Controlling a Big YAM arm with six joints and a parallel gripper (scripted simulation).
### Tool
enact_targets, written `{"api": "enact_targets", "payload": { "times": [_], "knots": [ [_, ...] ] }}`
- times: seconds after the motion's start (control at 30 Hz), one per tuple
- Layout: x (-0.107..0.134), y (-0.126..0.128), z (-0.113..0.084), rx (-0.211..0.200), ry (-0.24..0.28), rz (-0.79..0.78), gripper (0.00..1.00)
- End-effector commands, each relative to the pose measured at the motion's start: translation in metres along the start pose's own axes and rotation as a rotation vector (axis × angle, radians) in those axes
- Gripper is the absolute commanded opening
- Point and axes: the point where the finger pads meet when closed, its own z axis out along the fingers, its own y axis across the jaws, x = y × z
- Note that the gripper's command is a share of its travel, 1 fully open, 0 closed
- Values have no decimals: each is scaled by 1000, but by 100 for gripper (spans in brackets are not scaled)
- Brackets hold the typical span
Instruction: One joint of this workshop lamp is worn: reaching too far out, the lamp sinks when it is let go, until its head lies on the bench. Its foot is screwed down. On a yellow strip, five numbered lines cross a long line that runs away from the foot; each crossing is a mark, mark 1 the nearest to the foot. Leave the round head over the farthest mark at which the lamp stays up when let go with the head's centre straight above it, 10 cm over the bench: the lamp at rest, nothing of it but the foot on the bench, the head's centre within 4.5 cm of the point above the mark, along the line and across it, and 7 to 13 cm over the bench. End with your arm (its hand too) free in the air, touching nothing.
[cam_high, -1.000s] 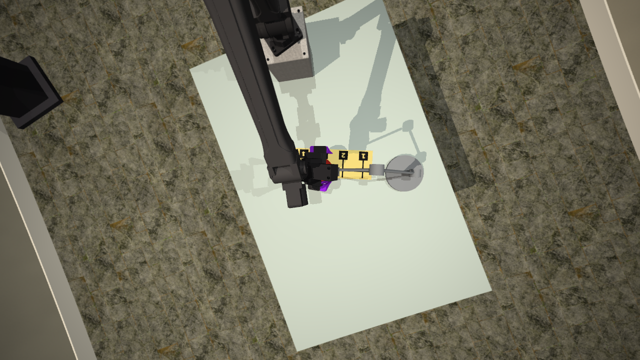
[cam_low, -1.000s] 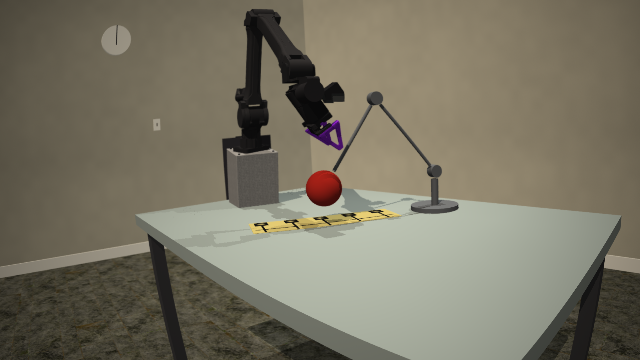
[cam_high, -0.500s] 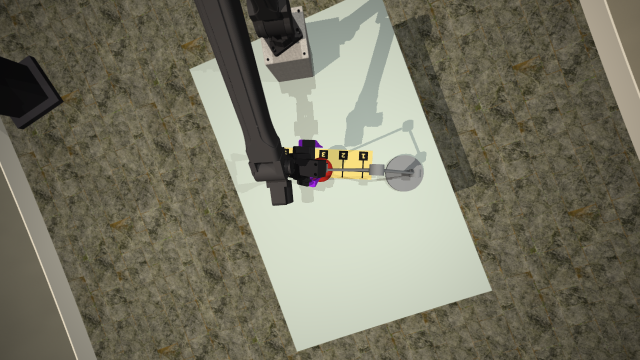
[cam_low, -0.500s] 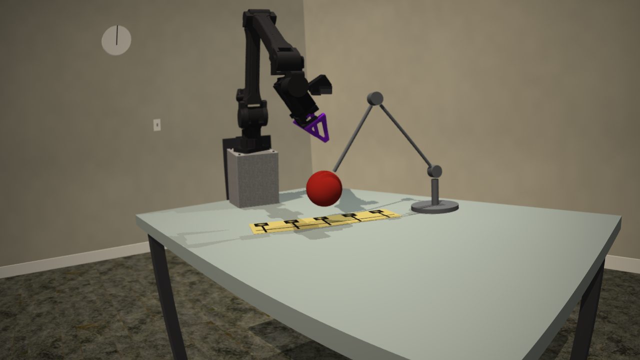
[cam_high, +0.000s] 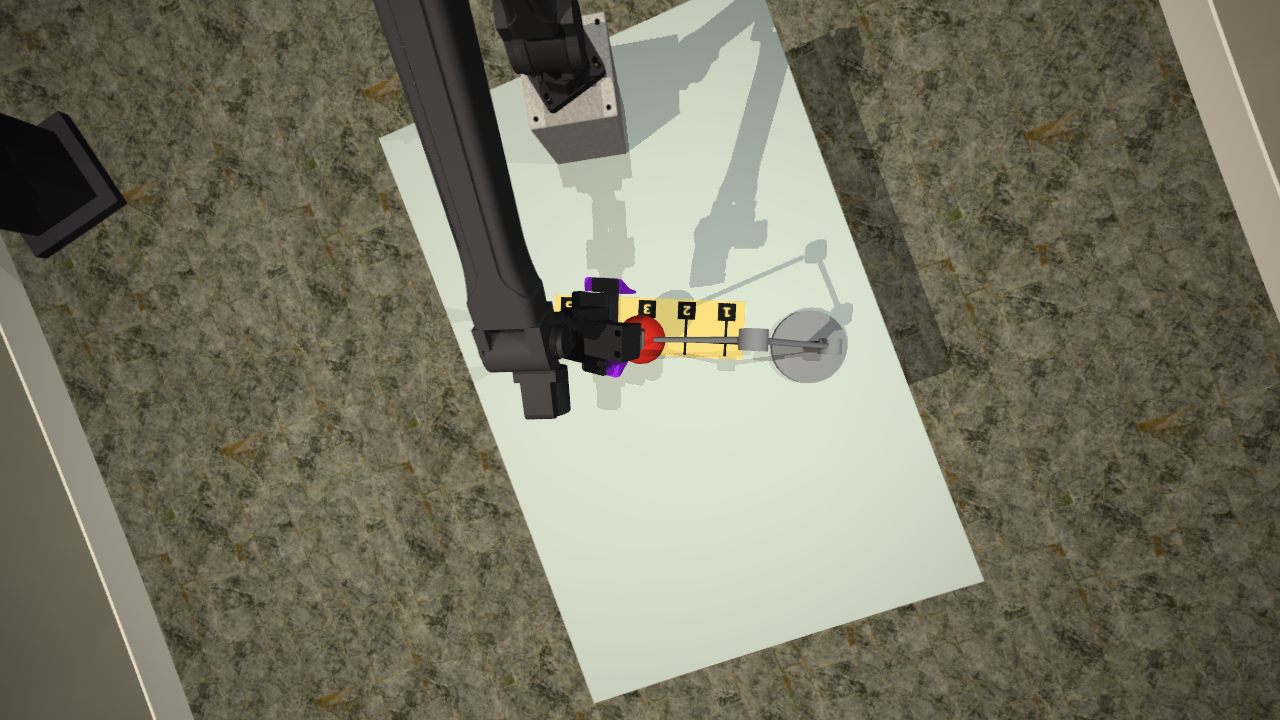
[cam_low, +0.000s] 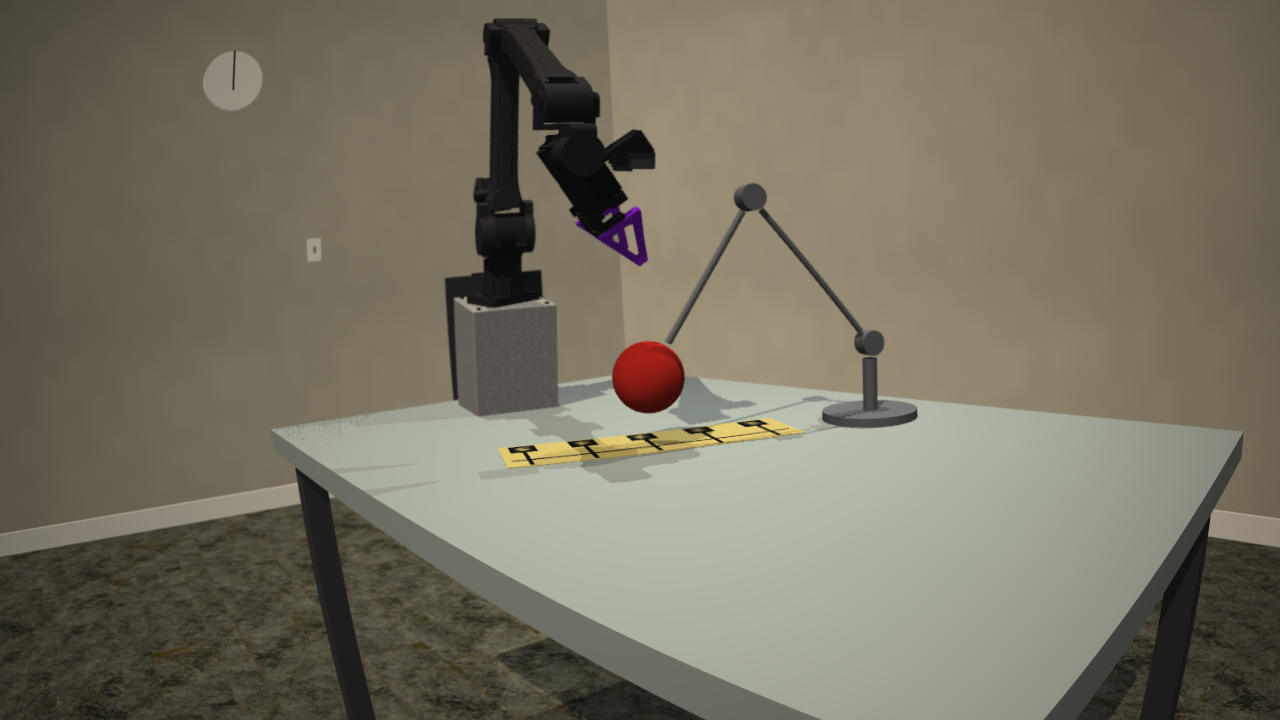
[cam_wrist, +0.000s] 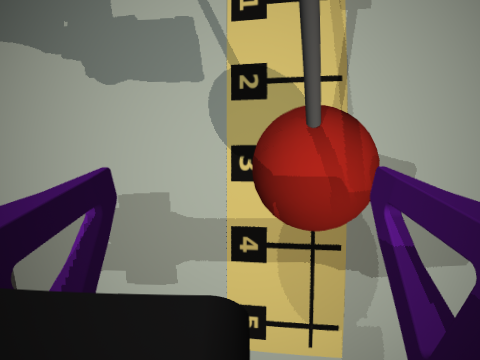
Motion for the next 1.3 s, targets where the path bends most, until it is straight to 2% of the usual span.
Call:
{"api": "enact_targets", "payload": {
  "times": [0.0,0.2,0.7,1.27],
  "knots": [
    [-15,-21,-27,41,-6,-26,100],
    [-18,-23,-32,26,-3,-12,100],
    [-12,-5,-17,-1,0,2,100],
    [-13,-5,-18,-1,0,2,100]
  ]
}}
